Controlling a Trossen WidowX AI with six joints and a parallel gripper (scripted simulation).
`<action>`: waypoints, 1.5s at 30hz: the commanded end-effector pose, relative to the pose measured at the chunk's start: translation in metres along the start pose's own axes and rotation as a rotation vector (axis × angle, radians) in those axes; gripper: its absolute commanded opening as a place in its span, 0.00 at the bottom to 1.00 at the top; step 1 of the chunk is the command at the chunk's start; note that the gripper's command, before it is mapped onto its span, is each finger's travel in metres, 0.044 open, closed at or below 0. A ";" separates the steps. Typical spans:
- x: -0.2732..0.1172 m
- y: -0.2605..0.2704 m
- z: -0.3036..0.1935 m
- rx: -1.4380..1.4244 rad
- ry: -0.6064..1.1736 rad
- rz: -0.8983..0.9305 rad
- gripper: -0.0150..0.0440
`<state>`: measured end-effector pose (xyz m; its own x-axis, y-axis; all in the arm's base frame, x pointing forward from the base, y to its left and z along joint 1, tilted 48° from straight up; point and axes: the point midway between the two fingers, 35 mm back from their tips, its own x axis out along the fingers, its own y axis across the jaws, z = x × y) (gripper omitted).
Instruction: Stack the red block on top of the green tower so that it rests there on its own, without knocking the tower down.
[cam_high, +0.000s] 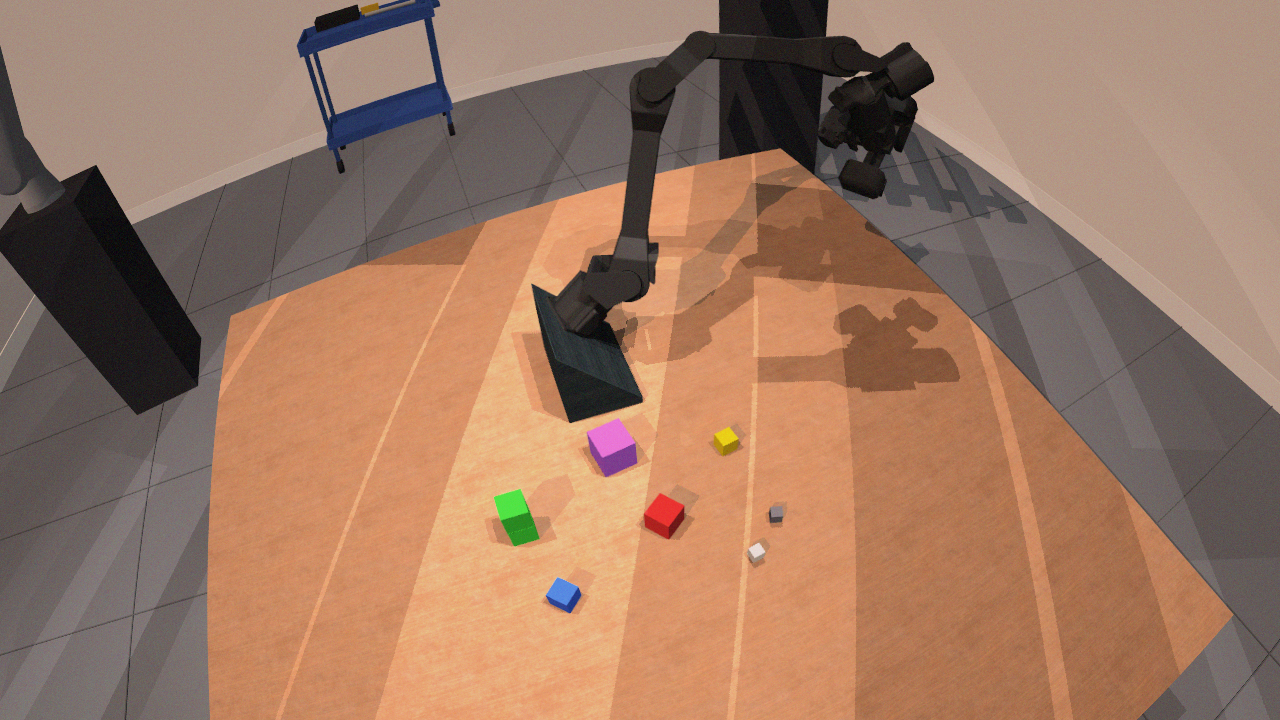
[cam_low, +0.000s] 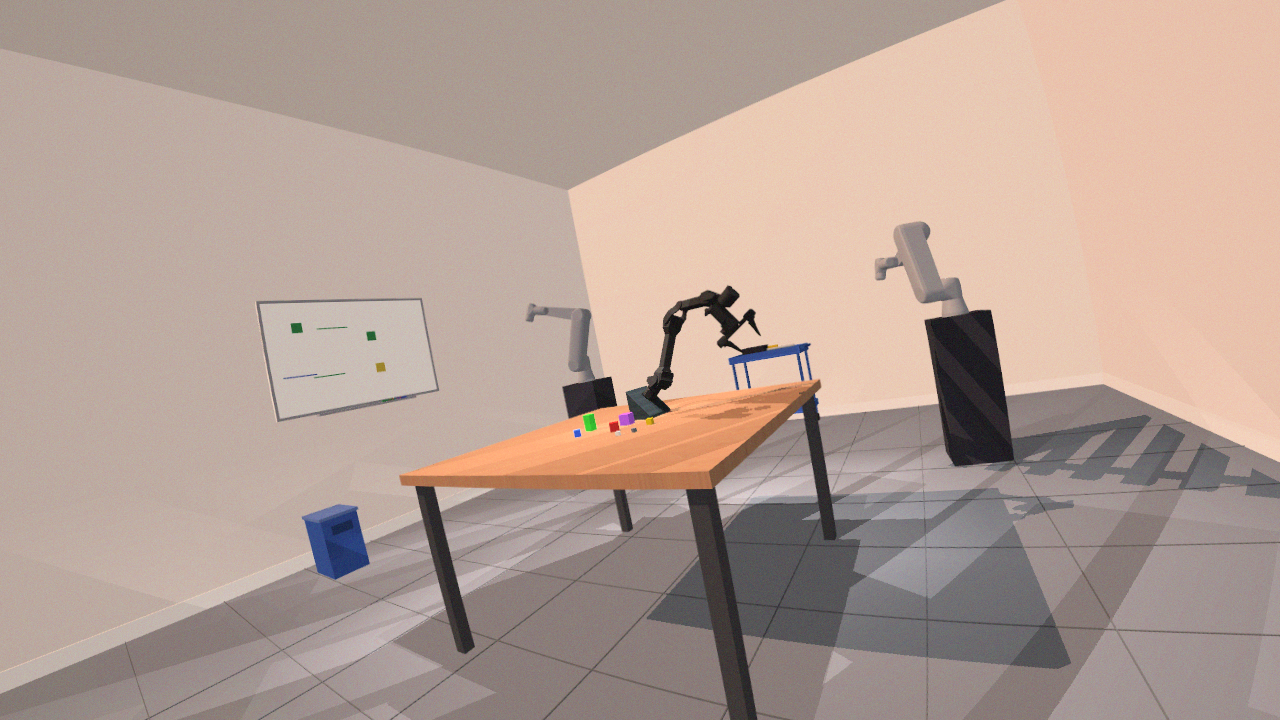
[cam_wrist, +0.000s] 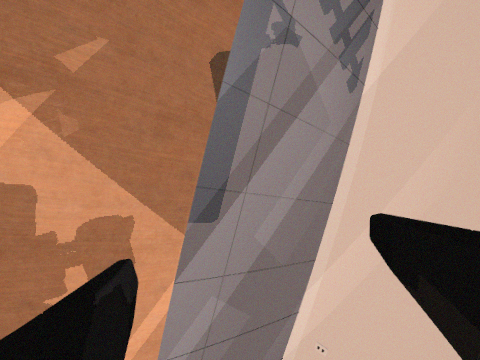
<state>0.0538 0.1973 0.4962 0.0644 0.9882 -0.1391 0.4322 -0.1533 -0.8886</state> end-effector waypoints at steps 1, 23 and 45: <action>0.020 0.041 -0.030 0.149 0.052 0.120 1.00; -0.002 0.285 -0.135 1.100 0.385 0.537 1.00; -0.146 0.482 -0.095 2.222 0.776 0.518 1.00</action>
<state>0.3448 0.0059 0.1565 0.2404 0.6147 -0.7512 -0.9416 0.3355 -0.0268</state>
